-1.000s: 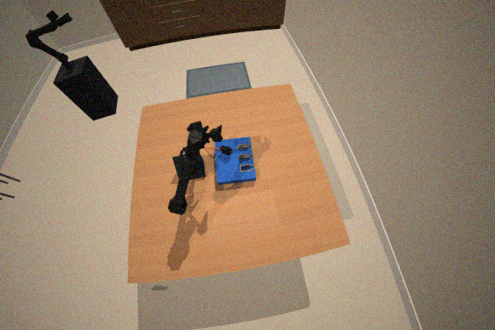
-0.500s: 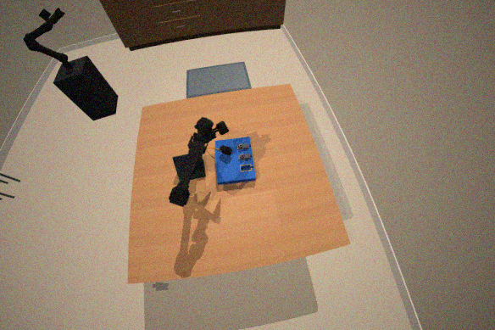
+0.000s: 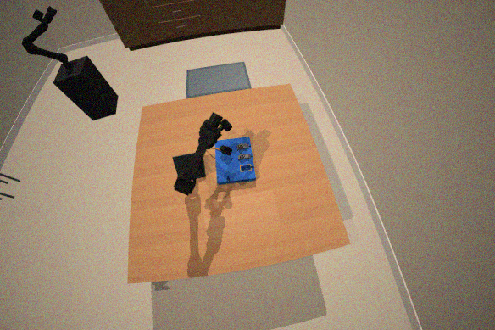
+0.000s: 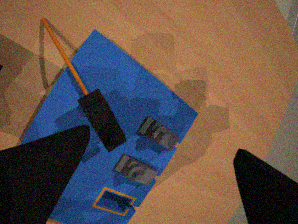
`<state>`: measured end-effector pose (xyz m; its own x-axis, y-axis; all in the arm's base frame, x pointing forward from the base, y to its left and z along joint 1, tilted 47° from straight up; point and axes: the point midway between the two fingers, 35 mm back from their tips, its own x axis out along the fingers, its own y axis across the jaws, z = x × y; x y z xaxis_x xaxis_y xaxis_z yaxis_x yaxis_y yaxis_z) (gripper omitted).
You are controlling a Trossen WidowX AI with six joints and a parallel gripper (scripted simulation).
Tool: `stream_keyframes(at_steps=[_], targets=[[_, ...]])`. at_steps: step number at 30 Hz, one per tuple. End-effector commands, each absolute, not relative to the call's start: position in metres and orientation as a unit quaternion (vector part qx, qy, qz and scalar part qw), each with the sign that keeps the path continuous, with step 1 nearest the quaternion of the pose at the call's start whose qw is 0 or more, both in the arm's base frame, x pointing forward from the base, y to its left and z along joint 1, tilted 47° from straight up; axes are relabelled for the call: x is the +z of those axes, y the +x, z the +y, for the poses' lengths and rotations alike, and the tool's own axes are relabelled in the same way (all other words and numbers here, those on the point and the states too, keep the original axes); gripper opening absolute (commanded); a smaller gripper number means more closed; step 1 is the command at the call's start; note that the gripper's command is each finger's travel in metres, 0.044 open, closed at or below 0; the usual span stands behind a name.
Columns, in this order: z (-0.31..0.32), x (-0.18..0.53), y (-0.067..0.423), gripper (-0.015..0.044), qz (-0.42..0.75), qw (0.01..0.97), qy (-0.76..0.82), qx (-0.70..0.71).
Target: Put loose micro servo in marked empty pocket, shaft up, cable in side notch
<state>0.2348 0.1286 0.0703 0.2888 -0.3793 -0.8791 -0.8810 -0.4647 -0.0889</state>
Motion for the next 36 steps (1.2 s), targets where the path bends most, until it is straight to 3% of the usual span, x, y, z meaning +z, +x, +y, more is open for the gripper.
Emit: stream_keyframes(at_steps=[1, 20, 36], targets=[[0.118, 0.058, 0.235, 0.044, 0.443, 0.235, -0.747, 0.438], [0.069, 0.014, 0.228, 0.044, 0.495, -0.039, -0.681, 0.538], [0.049, -0.005, 0.227, 0.044, 0.496, -0.048, -0.677, 0.542]])
